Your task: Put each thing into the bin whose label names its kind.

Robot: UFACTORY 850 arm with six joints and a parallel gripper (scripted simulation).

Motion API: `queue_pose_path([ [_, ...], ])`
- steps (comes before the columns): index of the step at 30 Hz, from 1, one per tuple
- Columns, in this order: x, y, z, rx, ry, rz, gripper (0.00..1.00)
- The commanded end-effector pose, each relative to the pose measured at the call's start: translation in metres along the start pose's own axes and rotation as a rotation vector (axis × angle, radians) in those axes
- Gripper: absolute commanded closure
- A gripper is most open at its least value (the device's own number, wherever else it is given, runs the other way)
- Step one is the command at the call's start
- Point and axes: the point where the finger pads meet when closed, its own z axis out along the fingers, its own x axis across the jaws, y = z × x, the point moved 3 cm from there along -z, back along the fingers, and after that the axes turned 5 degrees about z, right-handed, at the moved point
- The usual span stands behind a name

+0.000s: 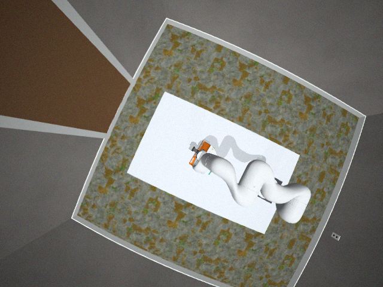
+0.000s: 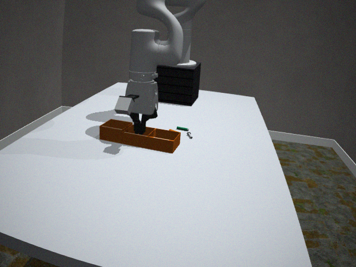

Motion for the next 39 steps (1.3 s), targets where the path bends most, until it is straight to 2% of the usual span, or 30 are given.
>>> queue_pose_path([
  [1,0.000,-0.001,-0.006,0.002,0.000,0.000,0.93],
  [12,0.000,-0.001,-0.018,0.002,0.000,0.000,0.93],
  [20,0.000,-0.001,-0.049,0.002,0.000,0.000,0.93],
  [23,0.000,-0.001,-0.049,0.002,0.000,0.000,0.93],
  [39,-0.075,0.005,-0.049,0.002,-0.001,0.000,0.93],
])
